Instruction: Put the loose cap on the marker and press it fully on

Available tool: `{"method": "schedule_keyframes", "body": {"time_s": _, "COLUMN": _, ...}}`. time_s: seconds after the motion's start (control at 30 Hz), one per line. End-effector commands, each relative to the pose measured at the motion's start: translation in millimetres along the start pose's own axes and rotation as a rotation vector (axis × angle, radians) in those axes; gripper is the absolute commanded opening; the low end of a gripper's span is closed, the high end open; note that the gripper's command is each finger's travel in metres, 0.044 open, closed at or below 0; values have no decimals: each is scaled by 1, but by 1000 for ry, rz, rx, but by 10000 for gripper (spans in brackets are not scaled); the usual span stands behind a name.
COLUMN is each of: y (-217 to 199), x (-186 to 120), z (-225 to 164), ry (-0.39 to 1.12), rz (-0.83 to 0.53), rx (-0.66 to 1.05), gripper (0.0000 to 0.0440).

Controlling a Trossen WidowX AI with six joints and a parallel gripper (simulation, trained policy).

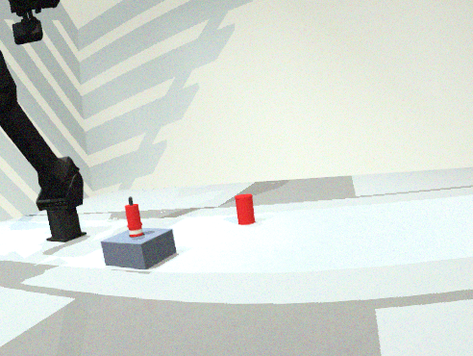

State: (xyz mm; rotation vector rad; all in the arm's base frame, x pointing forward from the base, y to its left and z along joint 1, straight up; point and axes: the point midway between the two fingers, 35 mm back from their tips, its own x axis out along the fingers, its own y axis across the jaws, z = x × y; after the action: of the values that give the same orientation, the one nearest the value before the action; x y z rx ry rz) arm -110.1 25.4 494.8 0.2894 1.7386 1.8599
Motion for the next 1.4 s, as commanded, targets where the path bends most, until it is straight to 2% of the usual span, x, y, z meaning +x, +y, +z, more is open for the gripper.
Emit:
{"method": "schedule_keyframes", "body": {"time_s": 0.0, "y": -6, "x": 13, "z": 12, "ry": 5, "rz": -47, "rx": 23, "gripper": 287}}
{"method": "schedule_keyframes", "body": {"time_s": 0.73, "y": -34, "x": 59, "z": 60, "ry": 20, "rz": -230, "rx": 115, "gripper": 317}}
{"method": "schedule_keyframes", "body": {"time_s": 1.37, "y": -61, "x": 92, "z": 106, "ry": 15, "rz": -351, "rx": 164, "gripper": 317}}
